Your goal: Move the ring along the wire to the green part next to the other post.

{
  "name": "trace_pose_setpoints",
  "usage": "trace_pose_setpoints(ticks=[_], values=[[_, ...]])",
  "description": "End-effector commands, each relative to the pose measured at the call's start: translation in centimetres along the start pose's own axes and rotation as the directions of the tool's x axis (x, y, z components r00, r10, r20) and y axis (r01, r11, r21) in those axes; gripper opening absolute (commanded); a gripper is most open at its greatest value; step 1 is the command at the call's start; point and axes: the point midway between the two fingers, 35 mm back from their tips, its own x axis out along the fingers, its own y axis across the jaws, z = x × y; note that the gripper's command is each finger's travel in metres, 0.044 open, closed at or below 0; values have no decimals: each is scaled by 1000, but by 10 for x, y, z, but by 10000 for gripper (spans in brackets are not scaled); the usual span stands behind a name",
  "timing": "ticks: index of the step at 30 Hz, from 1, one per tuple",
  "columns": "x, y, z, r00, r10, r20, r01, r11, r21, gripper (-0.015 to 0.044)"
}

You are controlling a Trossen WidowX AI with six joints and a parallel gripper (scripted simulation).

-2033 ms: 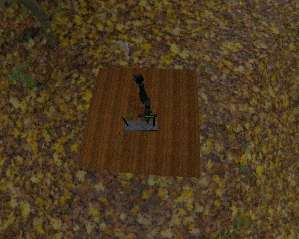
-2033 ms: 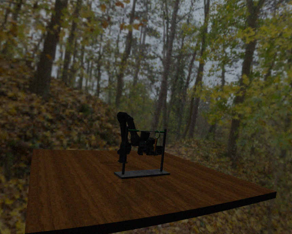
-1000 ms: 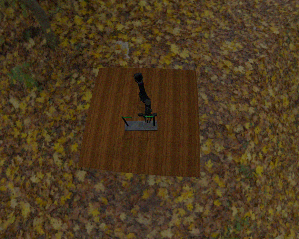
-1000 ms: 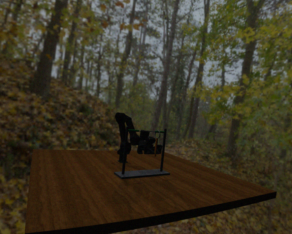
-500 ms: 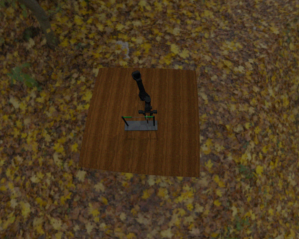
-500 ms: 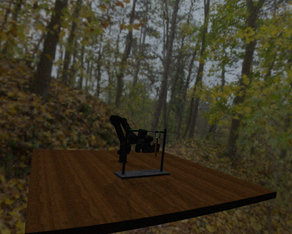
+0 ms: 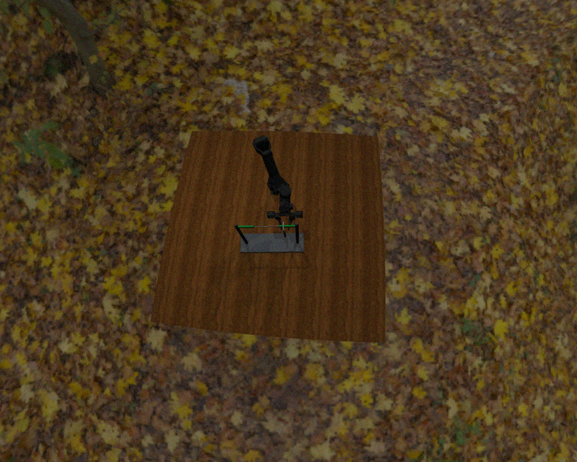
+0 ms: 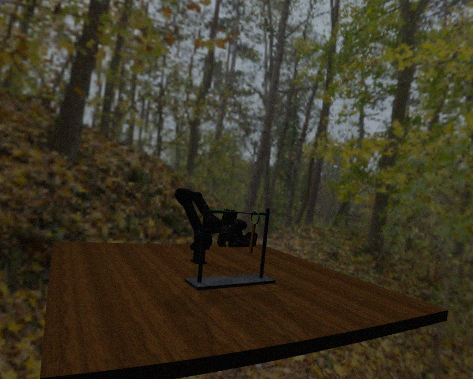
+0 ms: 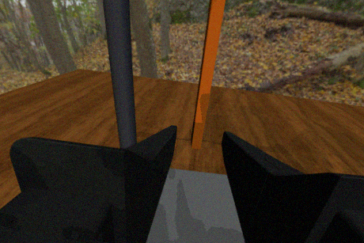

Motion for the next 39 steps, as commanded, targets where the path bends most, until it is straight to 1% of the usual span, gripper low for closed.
trace_pose_setpoints(ticks=[1,18,20,28,29,39], values=[[-1,-1,-1,1000,-5,-2,5,1000,2,160],[-1,-1,-1,1000,-5,-2,5,1000,2,160],[-4,0,0,1000,0,0,0,1000,0,212],[-42,-2,-2,1000,0,-2,0,1000,1,423],[-43,-2,-2,1000,0,-2,0,1000,0,440],[-43,-2,-2,1000,0,-2,0,1000,0,440]])
